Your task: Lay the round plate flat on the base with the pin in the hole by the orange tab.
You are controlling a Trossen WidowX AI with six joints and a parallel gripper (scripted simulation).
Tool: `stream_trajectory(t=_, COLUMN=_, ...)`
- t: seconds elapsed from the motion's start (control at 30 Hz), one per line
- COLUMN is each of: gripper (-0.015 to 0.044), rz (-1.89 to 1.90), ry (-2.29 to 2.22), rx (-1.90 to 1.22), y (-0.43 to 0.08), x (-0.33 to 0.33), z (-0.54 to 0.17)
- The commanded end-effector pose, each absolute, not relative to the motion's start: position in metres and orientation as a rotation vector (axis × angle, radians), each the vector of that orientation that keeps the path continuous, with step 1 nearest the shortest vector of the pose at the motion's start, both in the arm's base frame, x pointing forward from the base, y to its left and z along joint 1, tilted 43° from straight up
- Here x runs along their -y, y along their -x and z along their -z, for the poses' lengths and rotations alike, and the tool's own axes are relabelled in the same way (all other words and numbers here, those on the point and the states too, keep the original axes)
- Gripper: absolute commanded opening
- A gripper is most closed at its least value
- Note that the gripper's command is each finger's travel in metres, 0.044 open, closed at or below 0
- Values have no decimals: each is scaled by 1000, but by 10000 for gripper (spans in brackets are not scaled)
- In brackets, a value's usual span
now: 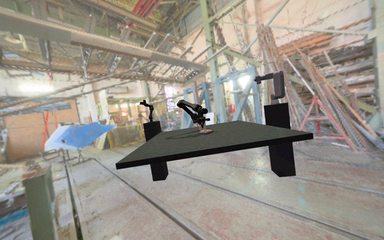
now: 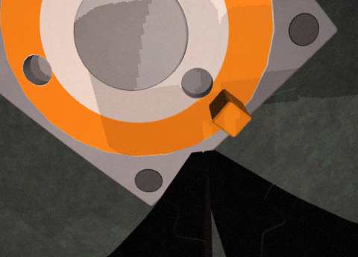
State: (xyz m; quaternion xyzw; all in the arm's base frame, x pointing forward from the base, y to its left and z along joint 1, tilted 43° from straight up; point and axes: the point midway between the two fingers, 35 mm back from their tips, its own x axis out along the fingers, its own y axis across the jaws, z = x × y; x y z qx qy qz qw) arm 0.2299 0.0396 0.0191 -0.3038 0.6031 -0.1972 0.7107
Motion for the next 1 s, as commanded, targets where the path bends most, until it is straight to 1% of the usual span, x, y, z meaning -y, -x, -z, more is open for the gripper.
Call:
stream_trajectory(t=0.0, gripper=0, rz=441, ry=687, rx=-1339, y=-231, x=-30, z=-10)
stream_trajectory(t=0.97, gripper=0, rz=442, ry=687, rx=-1338, y=-254, x=-16, z=-26)
